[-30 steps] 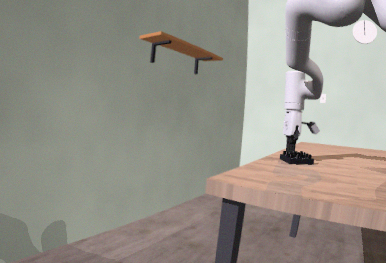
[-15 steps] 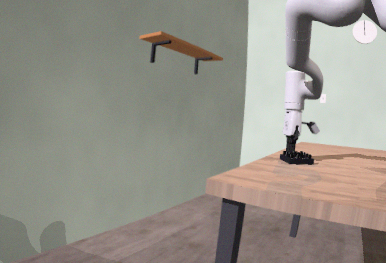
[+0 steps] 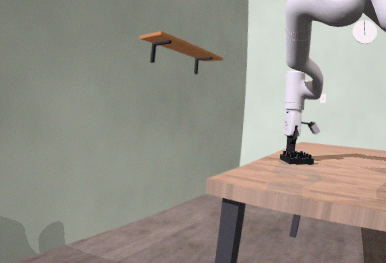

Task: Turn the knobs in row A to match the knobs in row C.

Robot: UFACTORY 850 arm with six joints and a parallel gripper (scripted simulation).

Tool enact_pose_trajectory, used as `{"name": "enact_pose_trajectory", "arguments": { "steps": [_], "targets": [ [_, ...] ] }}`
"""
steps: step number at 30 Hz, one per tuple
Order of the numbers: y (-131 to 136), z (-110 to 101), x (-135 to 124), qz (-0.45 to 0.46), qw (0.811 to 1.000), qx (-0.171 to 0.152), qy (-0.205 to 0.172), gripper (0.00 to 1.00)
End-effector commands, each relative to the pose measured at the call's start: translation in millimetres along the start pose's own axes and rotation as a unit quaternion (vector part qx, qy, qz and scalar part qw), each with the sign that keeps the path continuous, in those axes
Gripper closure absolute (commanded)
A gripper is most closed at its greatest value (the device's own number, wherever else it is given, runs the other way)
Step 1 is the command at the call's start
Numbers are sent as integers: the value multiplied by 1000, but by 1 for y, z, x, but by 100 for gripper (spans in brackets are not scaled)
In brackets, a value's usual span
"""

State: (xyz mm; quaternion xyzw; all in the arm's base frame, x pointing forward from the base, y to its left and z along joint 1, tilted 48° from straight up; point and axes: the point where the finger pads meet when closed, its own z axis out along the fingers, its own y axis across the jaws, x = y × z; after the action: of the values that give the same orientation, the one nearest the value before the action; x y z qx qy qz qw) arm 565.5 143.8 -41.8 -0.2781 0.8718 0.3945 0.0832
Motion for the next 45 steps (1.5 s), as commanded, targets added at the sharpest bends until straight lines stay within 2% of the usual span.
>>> {"name": "enact_pose_trajectory", "arguments": {
  "steps": [1,15,27,29,44,45],
  "targets": [
    [0,-1,-1,26,1000,0,0,92],
    [0,-1,-1,132,991,0,0,92],
    [0,-1,-1,277,961,0,0,92],
    [0,-1,-1,277,961,0,0,92],
    [0,-1,-1,460,888,0,0,92],
    [0,-1,-1,460,888,0,0,92]
  ]
}}
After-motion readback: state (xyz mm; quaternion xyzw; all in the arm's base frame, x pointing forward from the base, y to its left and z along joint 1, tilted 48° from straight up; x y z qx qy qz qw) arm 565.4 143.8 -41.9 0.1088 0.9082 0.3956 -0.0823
